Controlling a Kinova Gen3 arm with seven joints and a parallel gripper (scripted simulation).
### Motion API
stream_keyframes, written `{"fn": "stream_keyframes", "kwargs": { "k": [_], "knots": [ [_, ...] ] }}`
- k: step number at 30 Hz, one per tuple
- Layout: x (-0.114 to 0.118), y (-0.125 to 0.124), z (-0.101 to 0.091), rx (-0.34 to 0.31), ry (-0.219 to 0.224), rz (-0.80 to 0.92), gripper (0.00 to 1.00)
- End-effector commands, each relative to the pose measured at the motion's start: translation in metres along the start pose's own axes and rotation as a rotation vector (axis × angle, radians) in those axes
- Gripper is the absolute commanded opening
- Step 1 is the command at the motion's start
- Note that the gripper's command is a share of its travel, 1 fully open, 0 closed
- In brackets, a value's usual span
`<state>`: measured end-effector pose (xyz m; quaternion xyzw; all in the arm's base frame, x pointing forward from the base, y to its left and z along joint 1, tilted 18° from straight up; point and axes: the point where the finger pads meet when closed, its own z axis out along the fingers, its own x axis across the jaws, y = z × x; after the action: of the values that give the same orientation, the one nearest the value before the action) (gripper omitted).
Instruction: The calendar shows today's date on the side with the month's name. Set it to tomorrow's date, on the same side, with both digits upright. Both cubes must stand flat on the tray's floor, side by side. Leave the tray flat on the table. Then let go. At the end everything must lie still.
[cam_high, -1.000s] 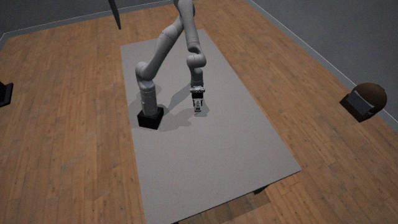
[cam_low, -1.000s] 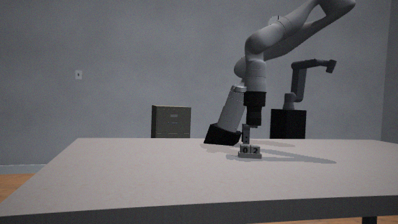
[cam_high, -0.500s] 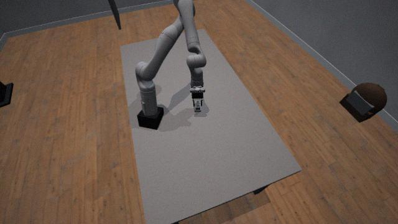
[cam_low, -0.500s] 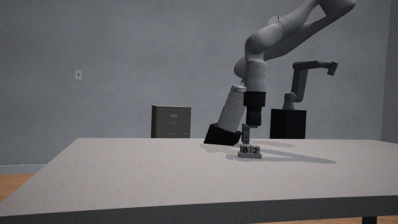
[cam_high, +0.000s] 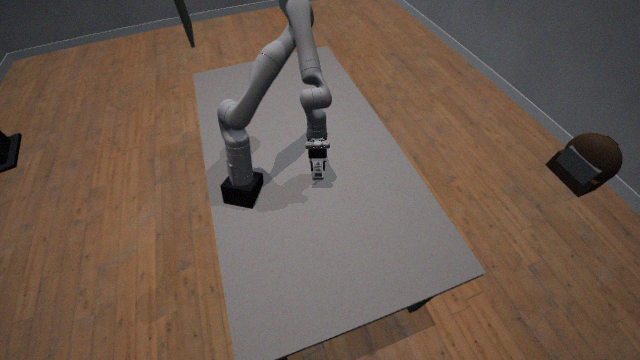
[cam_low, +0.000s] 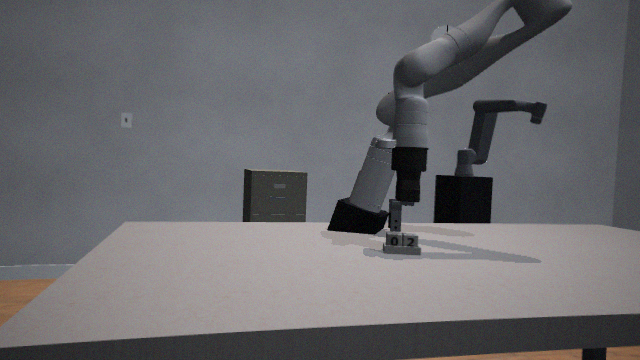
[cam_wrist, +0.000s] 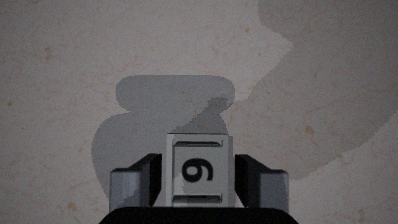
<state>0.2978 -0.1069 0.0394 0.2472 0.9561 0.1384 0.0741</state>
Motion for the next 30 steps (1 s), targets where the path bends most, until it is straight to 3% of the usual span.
{"fn": "stream_keyframes", "kwargs": {
  "k": [1,14,30],
  "knots": [
    [0.000,0.000,0.000,0.000,-0.001,0.000,0.90],
    [0.000,0.000,0.001,0.000,-0.001,0.000,0.90],
    [0.000,0.000,0.023,0.000,-0.001,0.000,0.90]
  ]
}}
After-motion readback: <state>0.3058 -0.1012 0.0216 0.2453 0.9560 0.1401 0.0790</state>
